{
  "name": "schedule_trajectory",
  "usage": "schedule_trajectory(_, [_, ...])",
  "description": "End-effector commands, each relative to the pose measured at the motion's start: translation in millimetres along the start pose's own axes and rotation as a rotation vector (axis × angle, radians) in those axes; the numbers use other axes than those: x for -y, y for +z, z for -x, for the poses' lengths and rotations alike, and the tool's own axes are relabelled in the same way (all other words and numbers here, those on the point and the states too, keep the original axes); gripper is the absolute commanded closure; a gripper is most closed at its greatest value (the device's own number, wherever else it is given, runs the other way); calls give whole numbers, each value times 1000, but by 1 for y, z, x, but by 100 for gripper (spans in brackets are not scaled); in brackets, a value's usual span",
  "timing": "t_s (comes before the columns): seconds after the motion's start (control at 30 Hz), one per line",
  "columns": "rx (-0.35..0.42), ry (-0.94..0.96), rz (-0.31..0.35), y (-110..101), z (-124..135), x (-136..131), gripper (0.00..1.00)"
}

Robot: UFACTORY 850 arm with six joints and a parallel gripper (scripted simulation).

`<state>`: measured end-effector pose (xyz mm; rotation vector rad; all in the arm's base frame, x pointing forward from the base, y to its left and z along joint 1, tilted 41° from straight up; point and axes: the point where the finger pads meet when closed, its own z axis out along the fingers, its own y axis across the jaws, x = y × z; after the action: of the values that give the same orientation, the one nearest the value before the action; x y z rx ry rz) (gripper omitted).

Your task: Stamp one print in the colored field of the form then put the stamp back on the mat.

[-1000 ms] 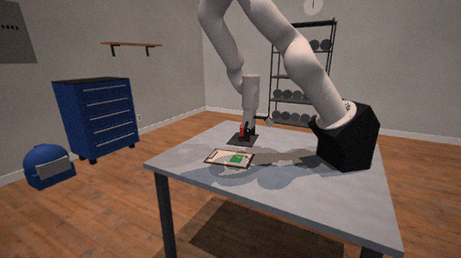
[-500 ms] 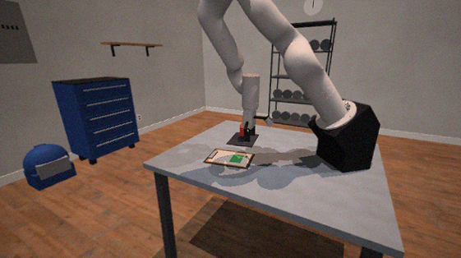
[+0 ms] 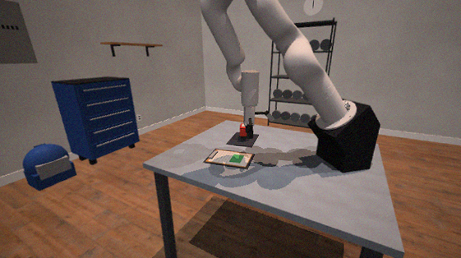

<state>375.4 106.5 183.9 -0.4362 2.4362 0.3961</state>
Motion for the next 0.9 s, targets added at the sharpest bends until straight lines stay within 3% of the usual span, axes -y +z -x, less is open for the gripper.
schedule_trajectory(0.0, [5,-279,3,-20,2,-2,0])
schedule_trajectory(0.1, [5,-339,2,-25,2,-3,0])
schedule_trajectory(0.13, [5,-515,2,-29,1,-3,0])
schedule_trajectory(0.4, [-6,-934,-10,-55,-2,0,0])
schedule_trajectory(0.6, [-16,-1296,-15,-59,-2,1,0])
schedule_trajectory(0.67, [-16,-1296,-15,-59,-2,1,0])
schedule_trajectory(0.7, [-13,-1467,-17,-59,-2,1,0])
schedule_trajectory(0.77, [-12,-1485,-18,-59,-2,1,0])
schedule_trajectory(0.8, [-12,-1485,-18,-59,-2,1,10])
schedule_trajectory(0.87, [-11,-1485,-18,-59,-2,2,10])
